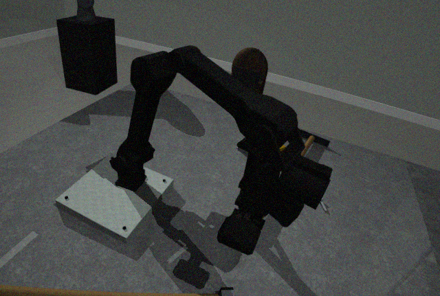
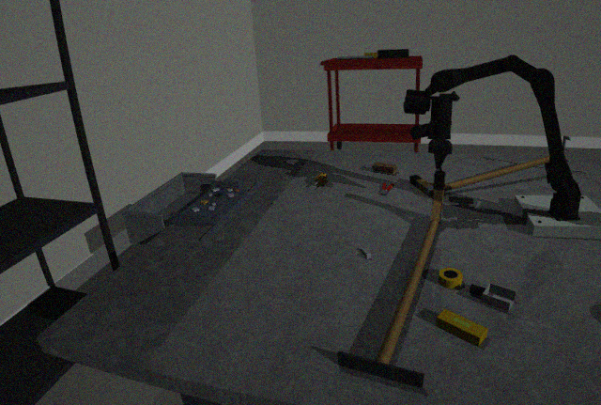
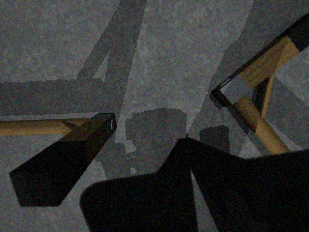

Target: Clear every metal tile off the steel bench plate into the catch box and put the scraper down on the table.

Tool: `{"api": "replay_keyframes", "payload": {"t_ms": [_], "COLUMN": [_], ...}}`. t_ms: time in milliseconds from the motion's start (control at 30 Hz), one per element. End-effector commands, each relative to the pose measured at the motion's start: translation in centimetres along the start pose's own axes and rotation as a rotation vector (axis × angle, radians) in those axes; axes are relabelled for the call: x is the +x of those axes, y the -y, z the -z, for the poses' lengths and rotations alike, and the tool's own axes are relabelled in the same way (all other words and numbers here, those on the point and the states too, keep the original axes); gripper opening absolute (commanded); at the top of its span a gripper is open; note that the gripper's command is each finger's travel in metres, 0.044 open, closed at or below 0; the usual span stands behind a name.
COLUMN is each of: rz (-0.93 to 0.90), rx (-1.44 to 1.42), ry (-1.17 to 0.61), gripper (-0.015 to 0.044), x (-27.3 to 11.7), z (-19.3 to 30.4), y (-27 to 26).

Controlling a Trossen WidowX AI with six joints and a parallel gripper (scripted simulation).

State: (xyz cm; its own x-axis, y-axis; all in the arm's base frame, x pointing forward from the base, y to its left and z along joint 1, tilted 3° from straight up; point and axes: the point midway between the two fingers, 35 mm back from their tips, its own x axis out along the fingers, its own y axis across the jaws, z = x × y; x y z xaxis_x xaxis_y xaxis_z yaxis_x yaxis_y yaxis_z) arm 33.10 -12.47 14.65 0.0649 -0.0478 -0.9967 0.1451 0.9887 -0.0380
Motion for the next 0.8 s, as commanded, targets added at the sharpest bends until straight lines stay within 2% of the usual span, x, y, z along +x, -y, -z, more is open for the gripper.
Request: {"api": "replay_keyframes", "payload": {"t_ms": [0,767], "rz": [0.004,0.004], "rx": [0.000,0.000], "ry": [-0.012,-0.012], "gripper": [0.0000,0.0000], "x": [1.0,4.3], "z": [0.3,0.7], "y": [0.0,0.3]}}
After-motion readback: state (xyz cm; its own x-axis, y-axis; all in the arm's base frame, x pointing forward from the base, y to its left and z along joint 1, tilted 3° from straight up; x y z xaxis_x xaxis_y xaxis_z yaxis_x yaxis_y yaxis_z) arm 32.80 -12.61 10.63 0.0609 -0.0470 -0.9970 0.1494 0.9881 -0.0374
